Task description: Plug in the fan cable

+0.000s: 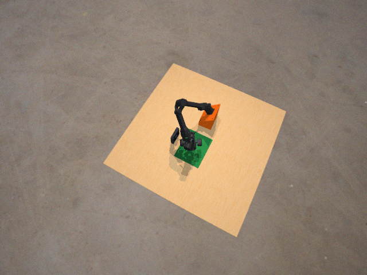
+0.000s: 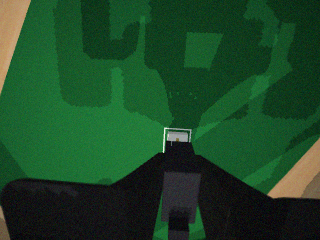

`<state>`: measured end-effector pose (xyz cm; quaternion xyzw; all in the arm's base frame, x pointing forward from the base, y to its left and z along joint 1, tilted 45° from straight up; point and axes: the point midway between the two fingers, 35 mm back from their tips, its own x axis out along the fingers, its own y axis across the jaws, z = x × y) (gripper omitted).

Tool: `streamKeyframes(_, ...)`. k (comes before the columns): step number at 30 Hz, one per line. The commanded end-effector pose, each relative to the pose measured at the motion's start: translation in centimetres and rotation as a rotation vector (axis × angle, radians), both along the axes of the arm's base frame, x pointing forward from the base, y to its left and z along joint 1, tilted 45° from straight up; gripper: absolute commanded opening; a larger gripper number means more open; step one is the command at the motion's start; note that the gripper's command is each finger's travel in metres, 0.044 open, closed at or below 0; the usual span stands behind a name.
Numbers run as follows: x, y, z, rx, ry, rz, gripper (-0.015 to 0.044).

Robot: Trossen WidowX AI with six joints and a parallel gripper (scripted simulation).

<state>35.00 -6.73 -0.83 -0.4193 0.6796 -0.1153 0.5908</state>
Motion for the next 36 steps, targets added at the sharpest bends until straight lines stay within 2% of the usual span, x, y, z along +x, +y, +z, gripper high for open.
streamKeyframes(1, 0.0, -0.2, -0.1, -0.005, 0.002, 0.004, 0.0000)
streamKeyframes(24, 0.1, -1.3, -1.2, -0.006, 0.001, 0.003, 0.0000)
streamKeyframes(34, 0.1, -1.0, -1.0, -0.003, -0.002, 0.001, 0.0260)
streamKeyframes(36, 0.1, -1.0, -1.0, -0.003, -0.002, 0.001, 0.0260)
